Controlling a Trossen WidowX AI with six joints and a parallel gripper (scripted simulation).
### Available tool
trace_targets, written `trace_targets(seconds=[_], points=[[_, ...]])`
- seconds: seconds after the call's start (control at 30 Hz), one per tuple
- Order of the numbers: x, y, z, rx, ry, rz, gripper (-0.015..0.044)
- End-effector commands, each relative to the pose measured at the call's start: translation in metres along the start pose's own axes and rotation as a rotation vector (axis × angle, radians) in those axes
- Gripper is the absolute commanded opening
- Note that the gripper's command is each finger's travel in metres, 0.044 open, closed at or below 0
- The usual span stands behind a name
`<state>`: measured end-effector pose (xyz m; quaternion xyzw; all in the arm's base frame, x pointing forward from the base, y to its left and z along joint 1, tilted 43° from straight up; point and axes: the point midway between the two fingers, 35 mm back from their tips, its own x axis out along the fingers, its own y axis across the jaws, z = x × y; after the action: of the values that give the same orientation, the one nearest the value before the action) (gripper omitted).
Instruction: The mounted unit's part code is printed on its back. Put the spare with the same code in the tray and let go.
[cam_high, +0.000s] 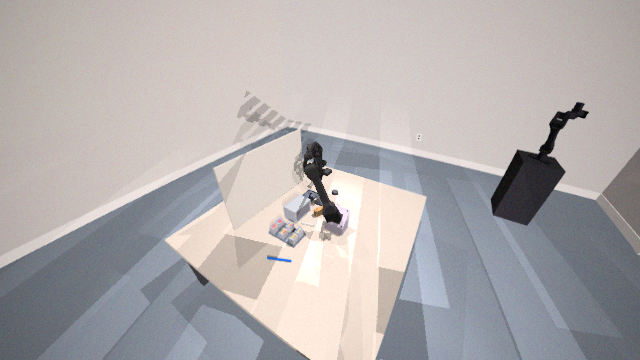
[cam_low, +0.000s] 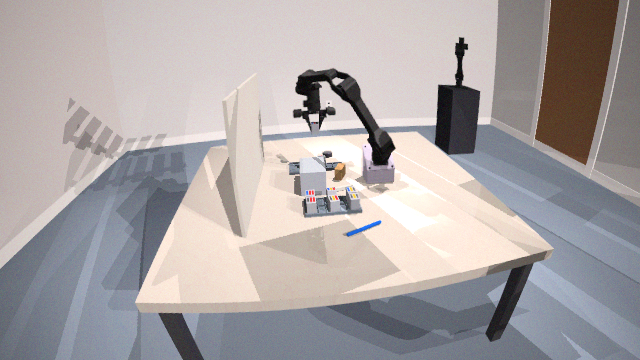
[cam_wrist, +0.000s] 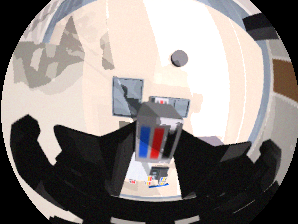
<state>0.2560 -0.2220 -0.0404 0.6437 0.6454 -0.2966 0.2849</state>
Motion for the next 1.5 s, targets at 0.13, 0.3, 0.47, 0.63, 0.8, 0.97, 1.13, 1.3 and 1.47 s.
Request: trace_targets(seconds=[0.13,0.3,0.47,0.63,0.8,0.97,1.13,1.3,1.47], points=[[0.0,0.038,-0.001,-0.002,0.0,0.014,0.0],[0.003,0.058,-0.004,-0.003,0.004,0.016,0.0],[0.007,0.077,-0.009,-0.005,0.009,0.017,0.0],[0.007,0.08,-0.01,-0.005,0.01,0.017,0.0],[0.009,0.08,-0.01,-0.005,0.01,0.017,0.0],[0.013,0.081,-0.01,-0.005,0.01,0.017,0.0],[0.018,0.082,-0.01,-0.005,0.01,0.017,0.0],[0.022,0.083,-0.009,-0.005,0.009,0.017,0.0],[0.026,0.084,-0.009,-0.005,0.009,0.017,0.0]])
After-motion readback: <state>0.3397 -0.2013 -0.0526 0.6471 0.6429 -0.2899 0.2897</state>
